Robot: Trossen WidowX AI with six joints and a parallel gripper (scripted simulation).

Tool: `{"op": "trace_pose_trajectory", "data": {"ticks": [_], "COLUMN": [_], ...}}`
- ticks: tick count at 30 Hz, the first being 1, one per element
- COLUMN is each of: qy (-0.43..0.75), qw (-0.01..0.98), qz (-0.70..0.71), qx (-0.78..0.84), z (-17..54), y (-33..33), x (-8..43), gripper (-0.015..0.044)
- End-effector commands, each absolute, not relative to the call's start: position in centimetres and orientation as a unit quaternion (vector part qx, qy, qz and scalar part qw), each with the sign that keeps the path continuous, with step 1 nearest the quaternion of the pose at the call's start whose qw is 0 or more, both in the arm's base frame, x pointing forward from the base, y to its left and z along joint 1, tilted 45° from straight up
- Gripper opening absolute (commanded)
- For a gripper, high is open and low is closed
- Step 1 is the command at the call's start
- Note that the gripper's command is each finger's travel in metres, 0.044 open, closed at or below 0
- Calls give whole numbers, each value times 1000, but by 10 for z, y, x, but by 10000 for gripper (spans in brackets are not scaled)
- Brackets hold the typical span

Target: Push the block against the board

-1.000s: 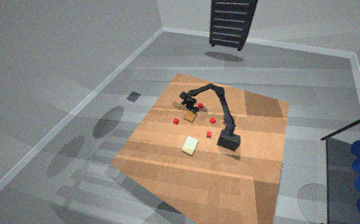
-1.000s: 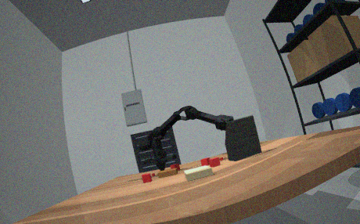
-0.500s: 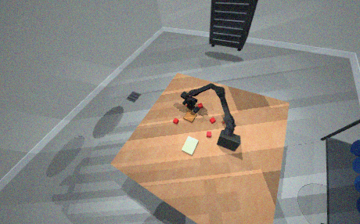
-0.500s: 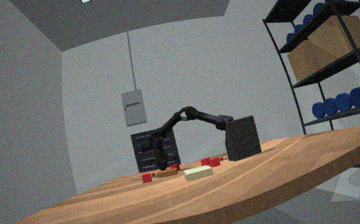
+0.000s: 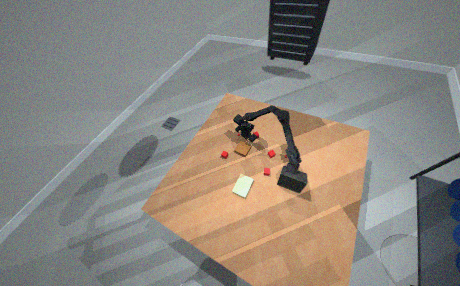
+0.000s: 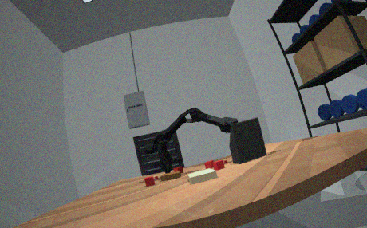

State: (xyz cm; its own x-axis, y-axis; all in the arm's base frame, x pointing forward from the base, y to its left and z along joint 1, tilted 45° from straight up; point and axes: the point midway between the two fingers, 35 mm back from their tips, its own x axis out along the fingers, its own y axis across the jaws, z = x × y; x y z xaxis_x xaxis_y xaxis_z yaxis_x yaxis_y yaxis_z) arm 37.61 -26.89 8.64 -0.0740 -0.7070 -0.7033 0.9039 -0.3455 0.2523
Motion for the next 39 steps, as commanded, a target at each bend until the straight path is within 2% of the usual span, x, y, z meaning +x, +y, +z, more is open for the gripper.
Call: {"op": "trace_pose_trajectory", "data": {"ticks": [1, 6, 10, 19, 39], "qy": [125, 125, 126, 134, 371], "qw": [561, 558, 560, 565, 661], "qz": [-719, -722, -719, -717, -627], "qx": [391, 390, 392, 385, 179], "z": [95, 94, 130, 131, 96], "y": [-272, -271, -234, -231, -199], "x": [374, 374, 377, 378, 412], "gripper": [0, 0, 0, 0, 0]}}
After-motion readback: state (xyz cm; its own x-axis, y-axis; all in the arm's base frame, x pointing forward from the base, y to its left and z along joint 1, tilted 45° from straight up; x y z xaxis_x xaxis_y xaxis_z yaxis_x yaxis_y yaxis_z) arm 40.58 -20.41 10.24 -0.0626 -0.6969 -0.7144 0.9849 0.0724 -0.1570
